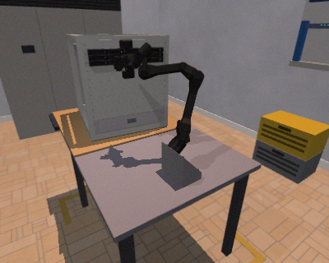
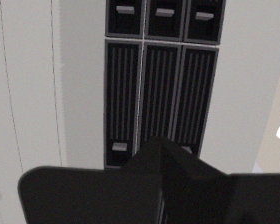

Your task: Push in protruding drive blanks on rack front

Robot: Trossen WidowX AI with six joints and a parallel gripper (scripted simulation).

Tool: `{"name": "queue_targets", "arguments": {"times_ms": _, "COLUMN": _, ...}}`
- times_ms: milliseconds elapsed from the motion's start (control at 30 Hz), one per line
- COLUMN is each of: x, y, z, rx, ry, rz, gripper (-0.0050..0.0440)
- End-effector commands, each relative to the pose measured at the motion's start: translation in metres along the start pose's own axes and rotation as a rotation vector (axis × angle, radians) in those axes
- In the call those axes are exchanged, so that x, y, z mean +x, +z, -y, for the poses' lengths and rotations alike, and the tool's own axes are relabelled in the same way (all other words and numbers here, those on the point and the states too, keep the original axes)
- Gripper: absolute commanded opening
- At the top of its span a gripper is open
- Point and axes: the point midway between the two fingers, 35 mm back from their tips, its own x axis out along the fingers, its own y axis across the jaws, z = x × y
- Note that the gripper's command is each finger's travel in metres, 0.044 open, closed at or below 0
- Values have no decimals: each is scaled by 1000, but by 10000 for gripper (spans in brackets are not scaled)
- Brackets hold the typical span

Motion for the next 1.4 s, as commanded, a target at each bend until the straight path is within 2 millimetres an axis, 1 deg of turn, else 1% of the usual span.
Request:
{"name": "queue_targets", "arguments": {"times_ms": 0, "x": 3, "y": 0, "z": 10, "rx": 17, "ry": -9, "rz": -5, "gripper": -50}}
{"name": "queue_targets", "arguments": {"times_ms": 533, "x": 3, "y": 0, "z": 10, "rx": 17, "ry": -9, "rz": -5, "gripper": -50}}
{"name": "queue_targets", "arguments": {"times_ms": 833, "x": 13, "y": 1, "z": 10, "rx": 17, "ry": -9, "rz": -5, "gripper": -50}}
{"name": "queue_targets", "arguments": {"times_ms": 1133, "x": 14, "y": 1, "z": 10, "rx": 17, "ry": -9, "rz": -5, "gripper": -50}}
{"name": "queue_targets", "arguments": {"times_ms": 1367, "x": 22, "y": 0, "z": 10, "rx": 17, "ry": -9, "rz": -5, "gripper": -50}}
